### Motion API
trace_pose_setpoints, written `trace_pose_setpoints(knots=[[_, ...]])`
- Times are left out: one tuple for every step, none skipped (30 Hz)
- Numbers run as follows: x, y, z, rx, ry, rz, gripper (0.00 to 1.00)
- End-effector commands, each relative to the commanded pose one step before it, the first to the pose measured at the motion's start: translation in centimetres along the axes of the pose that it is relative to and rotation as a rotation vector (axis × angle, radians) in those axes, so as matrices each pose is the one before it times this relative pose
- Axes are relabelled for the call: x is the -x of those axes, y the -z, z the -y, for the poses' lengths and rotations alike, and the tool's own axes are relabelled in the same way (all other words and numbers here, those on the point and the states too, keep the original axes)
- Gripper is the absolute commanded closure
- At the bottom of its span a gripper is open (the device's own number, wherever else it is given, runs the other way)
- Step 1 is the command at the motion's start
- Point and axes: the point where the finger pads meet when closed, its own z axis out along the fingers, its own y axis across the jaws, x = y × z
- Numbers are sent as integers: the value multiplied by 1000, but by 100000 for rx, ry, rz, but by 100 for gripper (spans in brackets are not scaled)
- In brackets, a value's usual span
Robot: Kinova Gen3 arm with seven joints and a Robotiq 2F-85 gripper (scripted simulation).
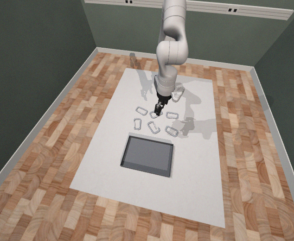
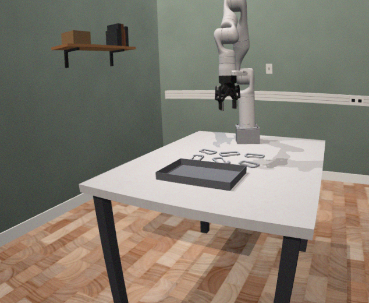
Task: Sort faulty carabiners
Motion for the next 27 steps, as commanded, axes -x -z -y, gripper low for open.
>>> trace_pose_setpoints(knots=[[-408,-731,256,-652,512,743,0],[0,0,0,0,0,0,0],[0,0,0,0,0,0,0],[0,0,0,0,0,0,0],[0,0,0,0,0,0,0],[0,0,0,0,0,0,0],[0,0,0,0,0,0,0],[0,0,0,0,0,0,0],[-3518,-4421,831,209,368,-367,0],[0,0,0,0,0,0,0],[0,0,0,0,0,0,0],[0,0,0,0,0,0,0],[0,0,0,0,0,0,0],[0,0,0,0,0,0,0],[0,0,0,0,0,0,0],[0,0,0,0,0,0,0],[0,0,0,0,0,0,0],[0,0,0,0,0,0,0],[0,0,0,0,0,0,0],[0,0,0,0,0,0,0],[0,0,0,0,0,0,0],[0,0,0,0,0,0,0],[0,0,0,0,0,0,0],[0,0,0,0,0,0,0],[0,0,0,0,0,0,0],[-3433,-4502,832,90,346,-354,0],[0,0,0,0,0,0,0]])
